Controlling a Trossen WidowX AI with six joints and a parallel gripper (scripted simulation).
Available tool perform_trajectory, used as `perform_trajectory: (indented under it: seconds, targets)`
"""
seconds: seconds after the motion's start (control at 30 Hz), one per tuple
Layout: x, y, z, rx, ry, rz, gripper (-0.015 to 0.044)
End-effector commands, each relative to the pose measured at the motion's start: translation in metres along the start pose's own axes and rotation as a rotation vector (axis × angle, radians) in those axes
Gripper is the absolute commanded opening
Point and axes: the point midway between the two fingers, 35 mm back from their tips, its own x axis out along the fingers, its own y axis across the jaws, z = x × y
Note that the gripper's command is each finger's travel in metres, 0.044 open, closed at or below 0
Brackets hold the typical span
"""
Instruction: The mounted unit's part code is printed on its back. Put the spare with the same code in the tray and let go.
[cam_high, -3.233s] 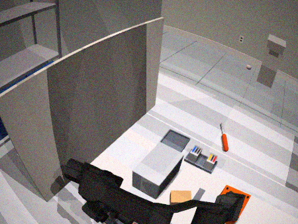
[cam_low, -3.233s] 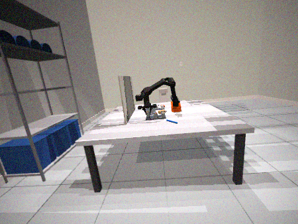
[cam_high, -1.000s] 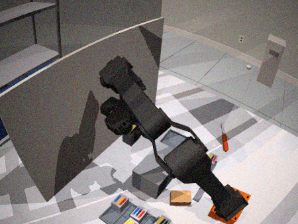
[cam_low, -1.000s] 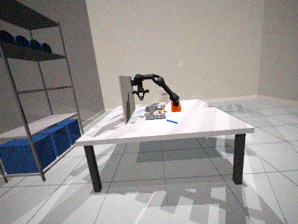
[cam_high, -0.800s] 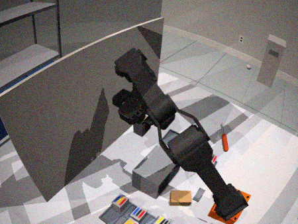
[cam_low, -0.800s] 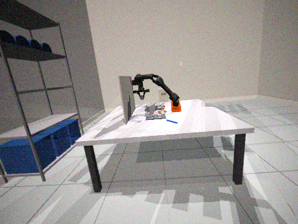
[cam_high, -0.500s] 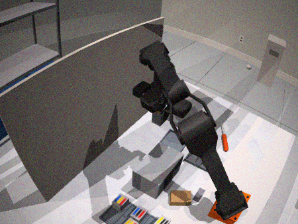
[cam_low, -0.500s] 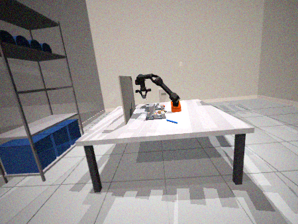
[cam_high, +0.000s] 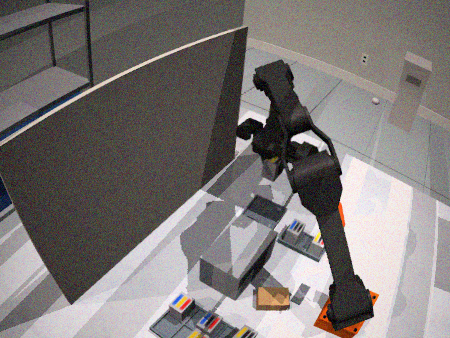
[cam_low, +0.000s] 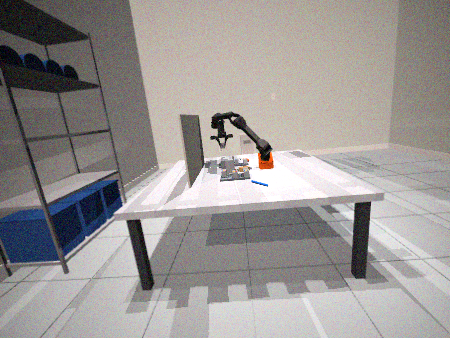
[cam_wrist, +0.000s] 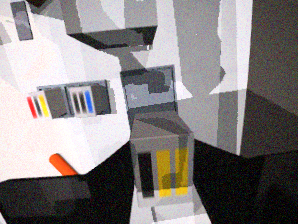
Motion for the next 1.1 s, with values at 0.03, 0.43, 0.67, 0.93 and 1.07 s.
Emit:
perform_trajectory:
  seconds: [0.03, 0.43, 0.67, 0.93, 1.07]
  targets:
    - [-0.001, -0.003, -0.001, -0.019, 0.012, -0.006, 0.0000]
    - [0.008, -0.005, -0.002, -0.019, 0.012, -0.007, 0.0000]
    - [0.013, -0.006, -0.003, -0.019, 0.013, -0.007, 0.0000]
    - [0.020, -0.007, -0.004, -0.019, 0.013, -0.007, 0.0000]
    - [0.023, -0.007, -0.004, -0.019, 0.013, -0.007, 0.0000]
